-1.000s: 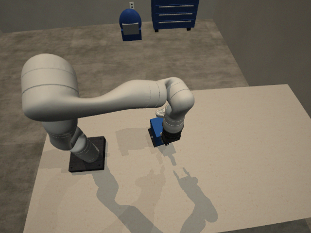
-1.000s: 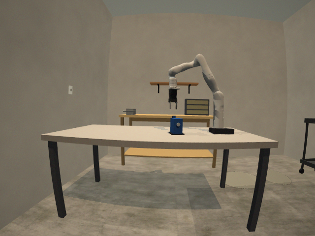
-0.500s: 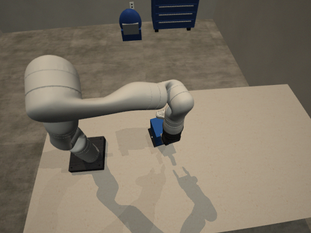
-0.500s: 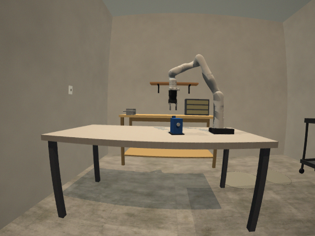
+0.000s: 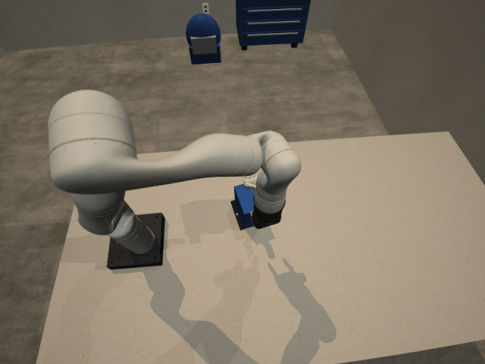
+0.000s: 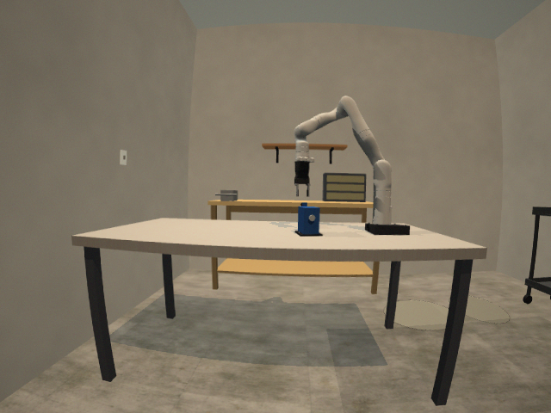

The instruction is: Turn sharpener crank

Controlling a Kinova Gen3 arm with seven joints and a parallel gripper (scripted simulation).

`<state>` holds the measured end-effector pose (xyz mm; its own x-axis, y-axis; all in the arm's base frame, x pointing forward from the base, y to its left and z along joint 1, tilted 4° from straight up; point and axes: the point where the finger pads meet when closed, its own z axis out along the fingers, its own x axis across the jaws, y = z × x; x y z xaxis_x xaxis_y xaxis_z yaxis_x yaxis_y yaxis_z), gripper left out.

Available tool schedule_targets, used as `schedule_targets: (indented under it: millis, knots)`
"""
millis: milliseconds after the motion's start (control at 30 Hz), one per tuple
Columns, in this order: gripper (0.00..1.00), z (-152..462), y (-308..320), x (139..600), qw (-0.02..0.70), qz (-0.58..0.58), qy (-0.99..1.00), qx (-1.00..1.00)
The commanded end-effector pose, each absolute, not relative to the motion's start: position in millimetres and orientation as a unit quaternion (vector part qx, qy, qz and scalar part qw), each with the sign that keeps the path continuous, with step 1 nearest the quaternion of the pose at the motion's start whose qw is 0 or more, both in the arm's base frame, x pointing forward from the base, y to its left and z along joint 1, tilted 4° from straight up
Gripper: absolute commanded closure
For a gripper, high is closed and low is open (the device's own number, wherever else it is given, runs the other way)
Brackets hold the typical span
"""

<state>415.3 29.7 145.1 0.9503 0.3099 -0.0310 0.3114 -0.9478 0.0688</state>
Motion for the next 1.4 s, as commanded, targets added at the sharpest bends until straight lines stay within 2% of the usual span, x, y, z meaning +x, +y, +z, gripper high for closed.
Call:
schedule_targets:
  millis: [0,1367]
  knots:
    - [0.03,140.4,30.1,414.1,0.036,-0.012,0.158,0.987]
    - [0.03,125.0,29.2,414.1,0.036,-0.012,0.158,0.987]
